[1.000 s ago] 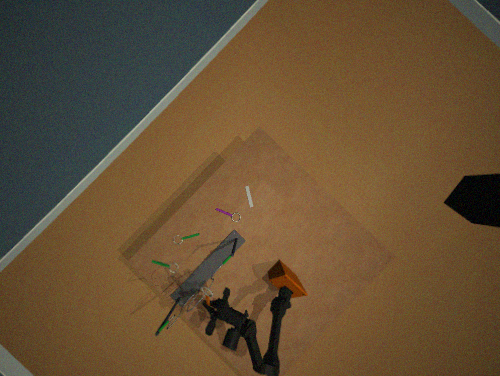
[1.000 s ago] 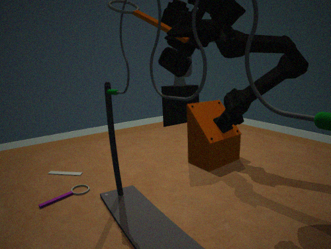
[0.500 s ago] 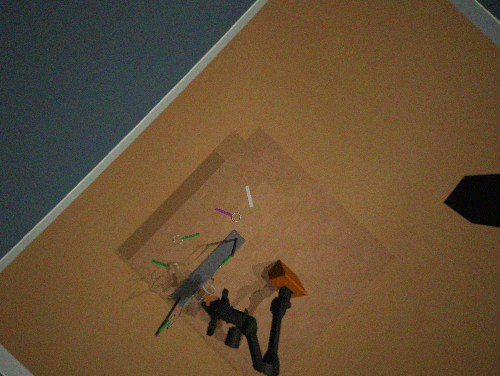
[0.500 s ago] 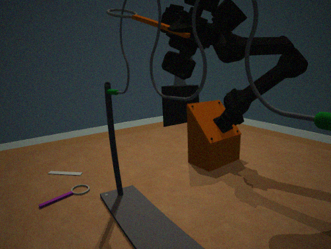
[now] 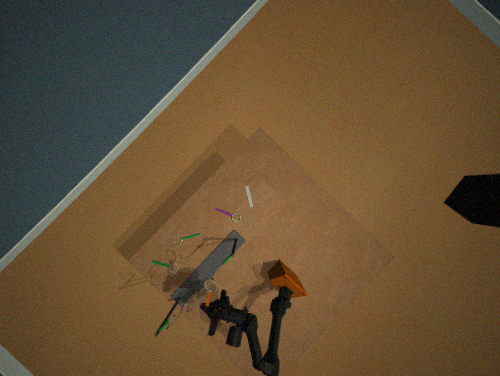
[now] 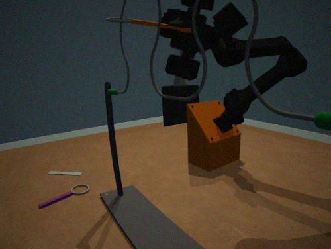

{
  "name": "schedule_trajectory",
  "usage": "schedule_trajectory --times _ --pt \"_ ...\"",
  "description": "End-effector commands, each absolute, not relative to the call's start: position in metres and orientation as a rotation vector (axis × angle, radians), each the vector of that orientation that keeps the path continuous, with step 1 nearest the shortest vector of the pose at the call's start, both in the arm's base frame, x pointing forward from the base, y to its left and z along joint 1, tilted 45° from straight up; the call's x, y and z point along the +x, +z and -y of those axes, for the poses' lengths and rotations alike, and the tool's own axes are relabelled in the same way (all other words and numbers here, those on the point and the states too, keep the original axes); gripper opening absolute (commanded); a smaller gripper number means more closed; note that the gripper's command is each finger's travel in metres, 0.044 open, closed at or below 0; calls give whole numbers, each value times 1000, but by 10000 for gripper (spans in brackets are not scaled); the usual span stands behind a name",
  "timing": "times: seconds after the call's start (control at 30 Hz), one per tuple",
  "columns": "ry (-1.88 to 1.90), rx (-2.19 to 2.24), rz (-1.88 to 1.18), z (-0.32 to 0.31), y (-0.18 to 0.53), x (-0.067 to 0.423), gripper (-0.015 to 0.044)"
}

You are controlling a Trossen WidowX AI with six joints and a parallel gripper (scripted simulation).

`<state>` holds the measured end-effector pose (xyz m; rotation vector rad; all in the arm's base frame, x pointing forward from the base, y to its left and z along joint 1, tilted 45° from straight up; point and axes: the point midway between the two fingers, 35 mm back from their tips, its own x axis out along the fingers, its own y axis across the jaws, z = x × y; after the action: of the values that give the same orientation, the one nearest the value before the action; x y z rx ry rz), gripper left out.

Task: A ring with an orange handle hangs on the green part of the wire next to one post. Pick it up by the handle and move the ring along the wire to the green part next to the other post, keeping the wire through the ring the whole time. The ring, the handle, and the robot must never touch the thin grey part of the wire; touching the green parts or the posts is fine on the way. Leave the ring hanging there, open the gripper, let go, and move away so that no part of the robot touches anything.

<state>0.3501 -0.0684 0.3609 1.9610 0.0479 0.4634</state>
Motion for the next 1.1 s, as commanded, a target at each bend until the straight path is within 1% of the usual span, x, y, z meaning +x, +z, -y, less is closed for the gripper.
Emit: schedule_trajectory --times 0.0,1.07 --pt "477 2012 -27 69 362 350 -150" --pt "580 2380 115 76 372 349 -150"
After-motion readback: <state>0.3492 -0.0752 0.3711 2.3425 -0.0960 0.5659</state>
